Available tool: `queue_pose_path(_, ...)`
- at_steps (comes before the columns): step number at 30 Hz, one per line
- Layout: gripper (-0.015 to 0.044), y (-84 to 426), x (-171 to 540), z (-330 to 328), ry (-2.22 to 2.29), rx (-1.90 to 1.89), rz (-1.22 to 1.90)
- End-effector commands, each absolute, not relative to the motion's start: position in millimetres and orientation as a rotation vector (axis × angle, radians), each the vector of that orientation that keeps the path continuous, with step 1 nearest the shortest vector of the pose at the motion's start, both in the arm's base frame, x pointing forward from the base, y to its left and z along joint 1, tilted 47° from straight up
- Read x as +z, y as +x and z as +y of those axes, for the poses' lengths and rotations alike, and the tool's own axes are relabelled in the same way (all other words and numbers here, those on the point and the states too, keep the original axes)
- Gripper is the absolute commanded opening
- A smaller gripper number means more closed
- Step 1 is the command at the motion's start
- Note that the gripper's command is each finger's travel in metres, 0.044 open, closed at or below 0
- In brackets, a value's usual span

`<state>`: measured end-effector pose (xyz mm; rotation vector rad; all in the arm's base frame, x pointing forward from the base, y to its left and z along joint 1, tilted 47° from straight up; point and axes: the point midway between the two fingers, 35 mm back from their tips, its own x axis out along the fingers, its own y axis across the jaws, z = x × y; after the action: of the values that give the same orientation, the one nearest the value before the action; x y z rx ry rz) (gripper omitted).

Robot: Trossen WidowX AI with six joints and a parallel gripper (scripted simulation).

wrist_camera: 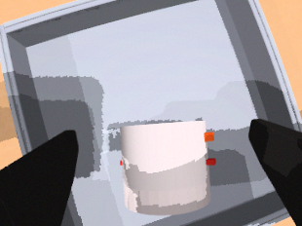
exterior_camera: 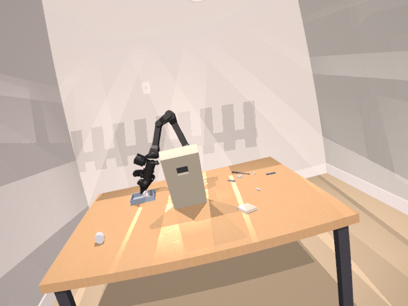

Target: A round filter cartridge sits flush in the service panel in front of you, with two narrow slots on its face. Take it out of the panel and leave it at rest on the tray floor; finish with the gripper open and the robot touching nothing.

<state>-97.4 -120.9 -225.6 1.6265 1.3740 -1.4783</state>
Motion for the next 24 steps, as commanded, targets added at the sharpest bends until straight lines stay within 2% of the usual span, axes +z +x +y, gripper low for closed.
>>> queue_pose_path(1, 0.044, -98, -226, -122, 1.625, -1.481, 1.372)
queue_pose_path(8, 0.044, -103, -179, -170, 1.626, -1.478, 1.372)
queue_pose_path(24, 0.044, -104, -185, -168, 1.612, -1.486, 1.371)
